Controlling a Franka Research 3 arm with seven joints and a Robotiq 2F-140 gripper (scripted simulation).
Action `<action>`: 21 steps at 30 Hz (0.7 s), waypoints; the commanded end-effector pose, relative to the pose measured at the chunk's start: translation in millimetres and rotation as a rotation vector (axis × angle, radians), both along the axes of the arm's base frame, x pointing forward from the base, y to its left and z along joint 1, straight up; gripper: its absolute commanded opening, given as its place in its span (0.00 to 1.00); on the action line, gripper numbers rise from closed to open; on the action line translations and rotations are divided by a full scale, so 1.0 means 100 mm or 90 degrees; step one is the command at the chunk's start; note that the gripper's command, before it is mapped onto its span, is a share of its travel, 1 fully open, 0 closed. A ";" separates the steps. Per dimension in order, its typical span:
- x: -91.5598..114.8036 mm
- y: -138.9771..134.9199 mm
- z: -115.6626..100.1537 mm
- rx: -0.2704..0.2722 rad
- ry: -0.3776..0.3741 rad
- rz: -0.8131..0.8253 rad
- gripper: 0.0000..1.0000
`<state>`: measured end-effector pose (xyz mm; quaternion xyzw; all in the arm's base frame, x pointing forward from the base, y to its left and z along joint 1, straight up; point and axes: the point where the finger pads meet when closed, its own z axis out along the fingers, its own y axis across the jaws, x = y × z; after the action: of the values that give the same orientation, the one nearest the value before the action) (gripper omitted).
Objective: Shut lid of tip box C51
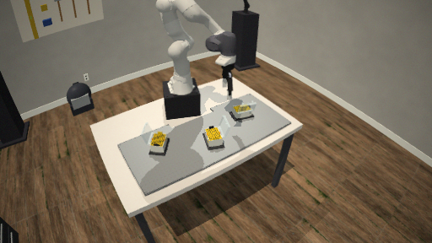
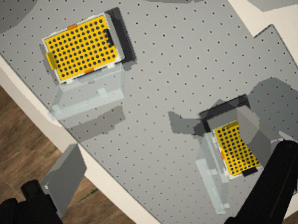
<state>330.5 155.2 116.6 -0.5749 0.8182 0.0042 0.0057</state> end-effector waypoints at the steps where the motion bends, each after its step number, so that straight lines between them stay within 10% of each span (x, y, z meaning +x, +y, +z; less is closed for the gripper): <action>1: 0.05 -0.17 -0.01 -0.004 0.001 0.016 1.00; 14: 0.15 -0.44 -0.01 -0.004 0.001 0.016 1.00; 21: 0.13 -0.79 -0.01 0.137 -0.043 0.033 1.00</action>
<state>338.1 84.5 113.2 -0.5435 0.8358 0.0589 0.0515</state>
